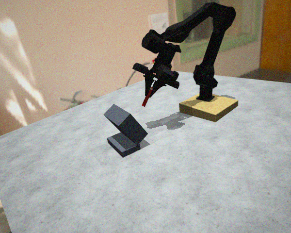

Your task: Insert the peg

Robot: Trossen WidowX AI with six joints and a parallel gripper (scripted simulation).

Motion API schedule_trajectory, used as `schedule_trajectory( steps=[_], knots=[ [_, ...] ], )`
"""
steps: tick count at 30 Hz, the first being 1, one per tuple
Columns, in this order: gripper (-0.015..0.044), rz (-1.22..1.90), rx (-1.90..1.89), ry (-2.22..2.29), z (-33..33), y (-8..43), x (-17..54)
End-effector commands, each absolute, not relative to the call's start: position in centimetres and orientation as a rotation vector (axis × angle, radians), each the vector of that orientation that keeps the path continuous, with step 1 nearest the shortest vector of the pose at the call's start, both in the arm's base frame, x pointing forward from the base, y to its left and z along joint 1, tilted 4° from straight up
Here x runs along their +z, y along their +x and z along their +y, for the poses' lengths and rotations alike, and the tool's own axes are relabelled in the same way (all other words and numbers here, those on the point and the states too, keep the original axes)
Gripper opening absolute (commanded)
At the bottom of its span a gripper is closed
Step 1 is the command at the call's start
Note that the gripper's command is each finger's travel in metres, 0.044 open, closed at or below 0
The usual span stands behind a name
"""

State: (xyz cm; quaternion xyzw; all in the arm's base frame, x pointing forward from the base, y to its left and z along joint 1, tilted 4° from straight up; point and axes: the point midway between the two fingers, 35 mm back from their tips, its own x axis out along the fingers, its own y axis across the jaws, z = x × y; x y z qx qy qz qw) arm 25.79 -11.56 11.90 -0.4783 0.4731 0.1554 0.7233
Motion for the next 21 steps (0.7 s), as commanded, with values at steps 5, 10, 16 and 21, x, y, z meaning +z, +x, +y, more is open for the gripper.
schedule_trajectory(
  steps=[5, 10, 16, 21],
  knots=[
    [0.0000, 1.008, 0.341, -1.118, -11.1, 25.8, 11.9],
    [0.0000, 0.982, 0.338, -1.155, -10.9, 25.8, 12.0],
    [0.0000, 0.951, 0.333, -1.200, -10.6, 25.9, 12.1],
    [0.0000, 0.925, 0.329, -1.236, -10.3, 25.9, 12.2]
  ],
)
